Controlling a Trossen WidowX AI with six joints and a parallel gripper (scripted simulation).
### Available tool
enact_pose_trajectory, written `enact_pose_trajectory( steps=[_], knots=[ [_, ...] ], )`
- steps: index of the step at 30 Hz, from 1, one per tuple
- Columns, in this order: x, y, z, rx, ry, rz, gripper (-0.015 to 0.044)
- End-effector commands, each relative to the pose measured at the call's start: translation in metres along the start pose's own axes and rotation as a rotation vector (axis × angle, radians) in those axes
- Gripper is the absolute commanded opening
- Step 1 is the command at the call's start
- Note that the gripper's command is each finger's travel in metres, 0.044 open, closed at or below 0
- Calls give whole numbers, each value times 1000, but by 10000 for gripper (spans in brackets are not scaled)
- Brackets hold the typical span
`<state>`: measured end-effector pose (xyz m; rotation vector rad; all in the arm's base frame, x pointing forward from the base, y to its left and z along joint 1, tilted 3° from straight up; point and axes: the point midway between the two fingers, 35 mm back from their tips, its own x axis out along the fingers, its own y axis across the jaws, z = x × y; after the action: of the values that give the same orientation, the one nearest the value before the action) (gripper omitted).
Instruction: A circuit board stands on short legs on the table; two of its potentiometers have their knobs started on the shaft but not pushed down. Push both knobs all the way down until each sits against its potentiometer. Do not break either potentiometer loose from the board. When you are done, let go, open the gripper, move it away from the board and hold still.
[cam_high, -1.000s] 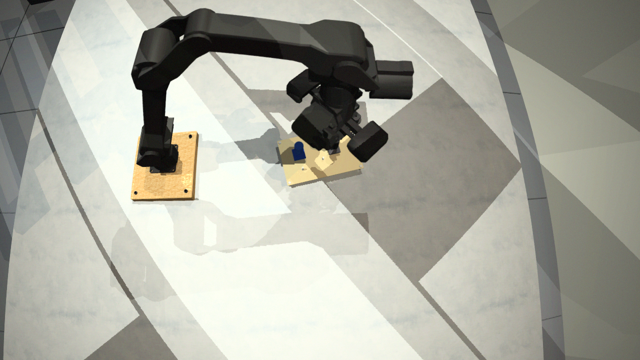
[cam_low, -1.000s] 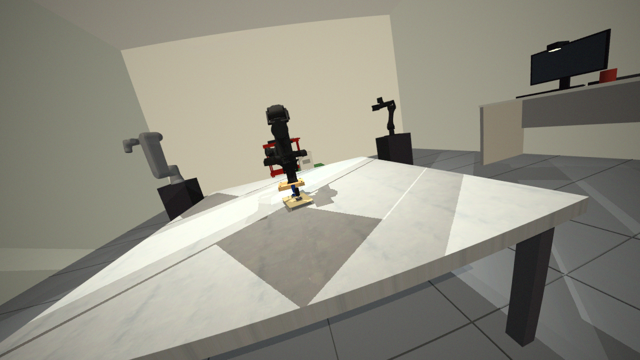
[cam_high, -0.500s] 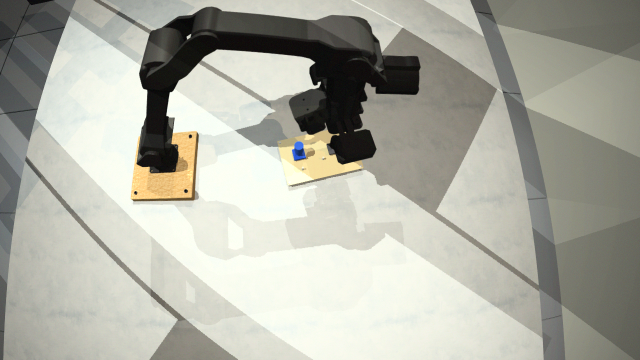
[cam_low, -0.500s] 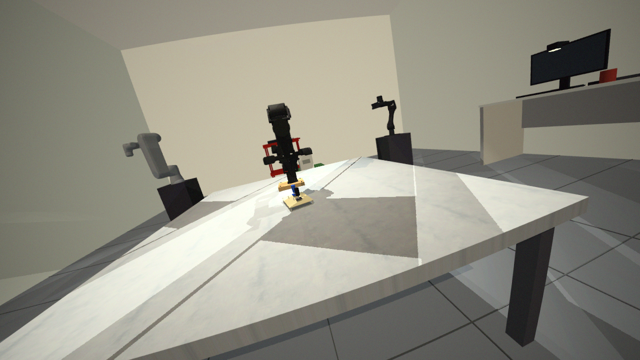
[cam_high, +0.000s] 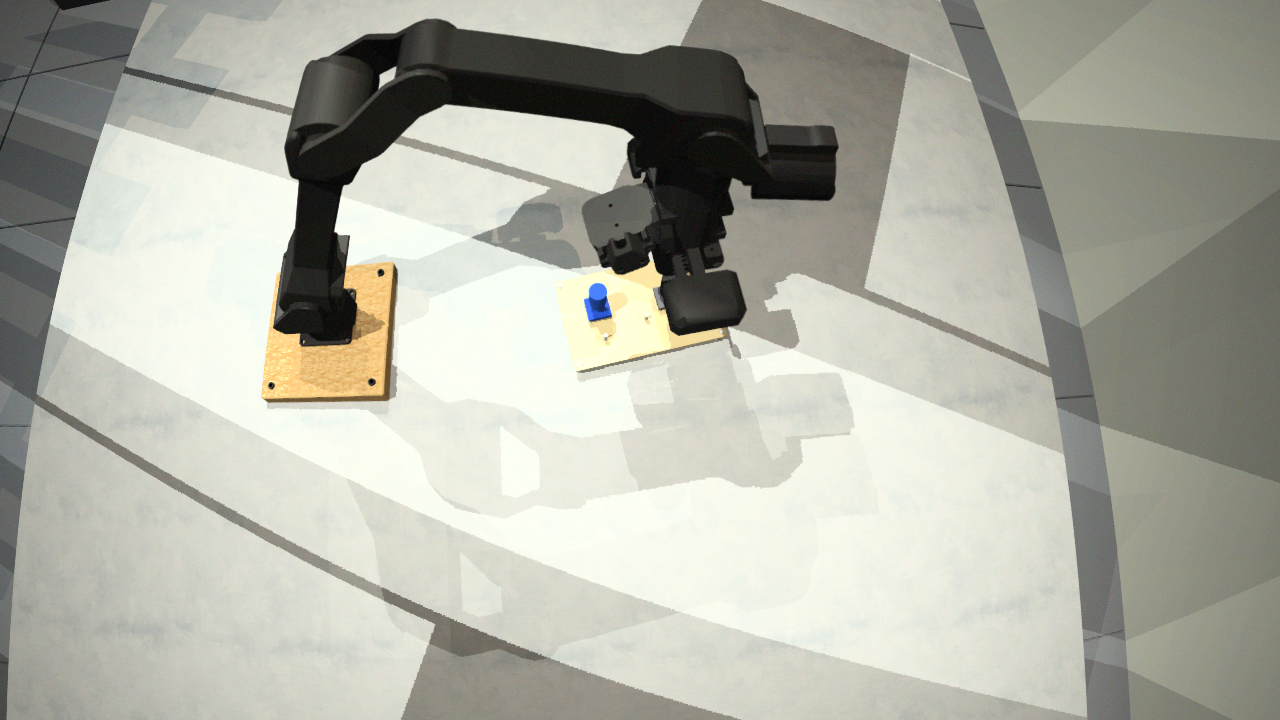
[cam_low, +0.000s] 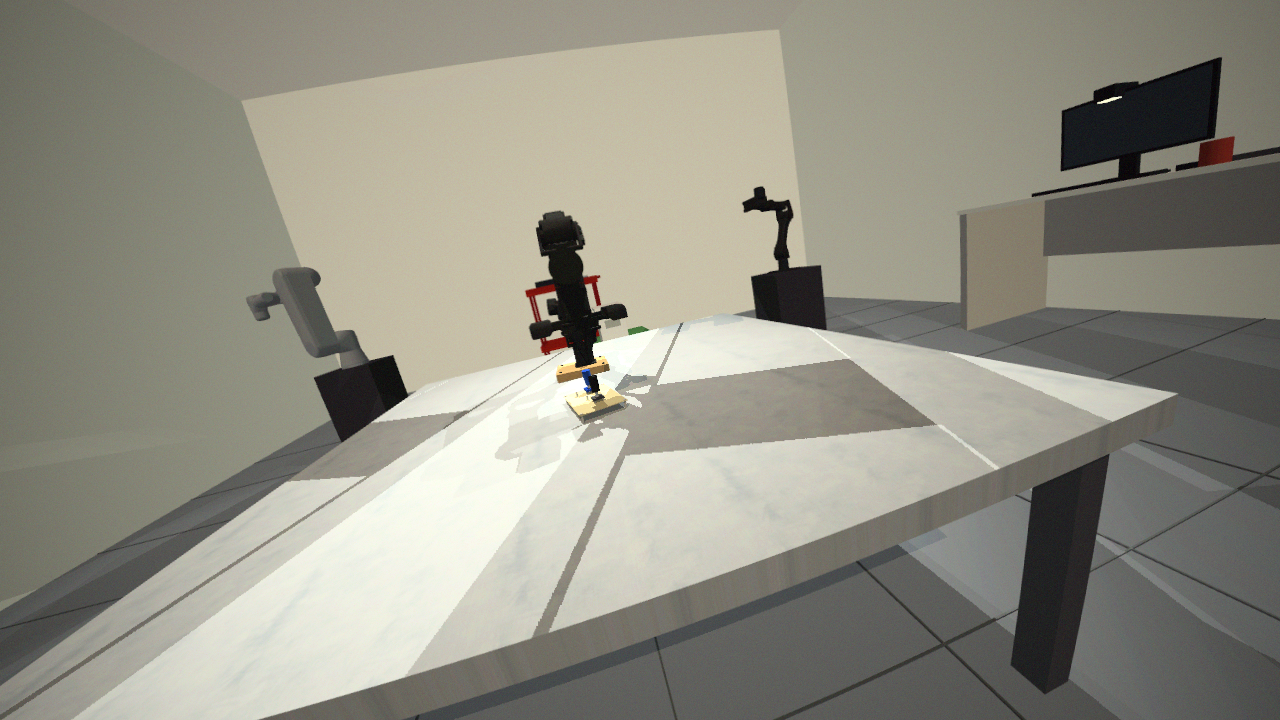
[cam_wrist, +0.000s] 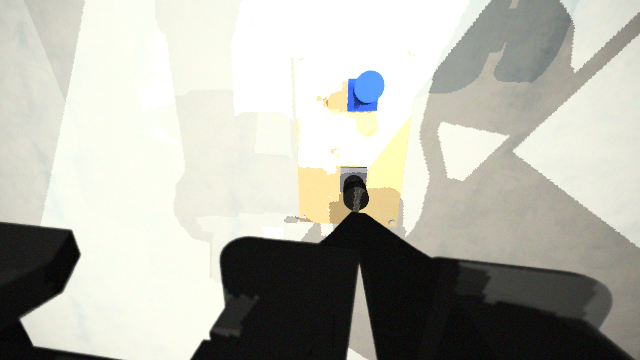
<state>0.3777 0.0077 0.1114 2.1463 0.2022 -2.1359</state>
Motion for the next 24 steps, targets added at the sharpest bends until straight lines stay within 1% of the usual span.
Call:
enact_pose_trajectory(
  steps=[1,17,24],
  knots=[
    [4,-1,1,6,-8,-6,0],
    [24,-1,1,6,-8,-6,0],
    [25,-1,1,6,-8,-6,0]
  ],
)
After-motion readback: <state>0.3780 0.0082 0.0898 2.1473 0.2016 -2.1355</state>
